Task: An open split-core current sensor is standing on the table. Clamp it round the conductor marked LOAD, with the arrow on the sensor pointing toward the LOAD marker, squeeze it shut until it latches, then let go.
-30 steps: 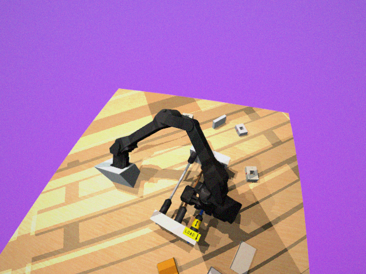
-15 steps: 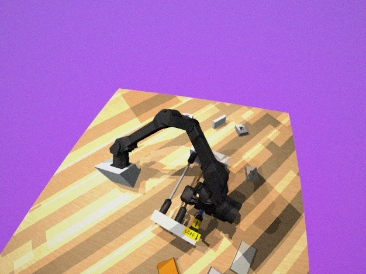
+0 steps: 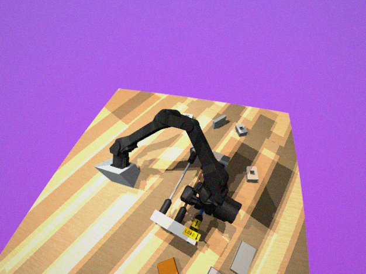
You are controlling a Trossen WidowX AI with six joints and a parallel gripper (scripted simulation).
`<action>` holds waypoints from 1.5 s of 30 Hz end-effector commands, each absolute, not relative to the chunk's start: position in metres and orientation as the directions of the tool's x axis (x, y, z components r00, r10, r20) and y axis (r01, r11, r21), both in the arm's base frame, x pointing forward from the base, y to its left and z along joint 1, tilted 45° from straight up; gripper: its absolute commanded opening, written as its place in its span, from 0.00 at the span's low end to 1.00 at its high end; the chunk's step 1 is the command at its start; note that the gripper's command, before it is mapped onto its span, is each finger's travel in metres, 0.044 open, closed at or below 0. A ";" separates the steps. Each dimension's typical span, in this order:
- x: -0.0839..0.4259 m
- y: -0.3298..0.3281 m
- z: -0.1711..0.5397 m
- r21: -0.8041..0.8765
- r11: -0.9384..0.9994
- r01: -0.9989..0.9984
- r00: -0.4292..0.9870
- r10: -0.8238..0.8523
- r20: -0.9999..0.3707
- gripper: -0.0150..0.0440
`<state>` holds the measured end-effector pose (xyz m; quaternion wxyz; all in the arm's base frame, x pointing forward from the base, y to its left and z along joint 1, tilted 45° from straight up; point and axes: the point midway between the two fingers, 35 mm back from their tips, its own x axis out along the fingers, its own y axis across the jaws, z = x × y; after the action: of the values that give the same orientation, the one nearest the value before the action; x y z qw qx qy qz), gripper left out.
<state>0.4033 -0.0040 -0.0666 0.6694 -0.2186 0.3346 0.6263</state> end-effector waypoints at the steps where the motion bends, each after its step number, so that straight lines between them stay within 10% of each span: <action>1: 0.403 -0.005 -0.066 0.125 0.122 -0.985 -0.006 0.692 -0.722 0.25; 45: 0.403 -0.016 -0.055 0.128 0.126 -0.984 -0.004 0.695 -0.719 0.25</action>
<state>0.4011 -0.0100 -0.0578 0.6677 -0.2126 0.3360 0.6294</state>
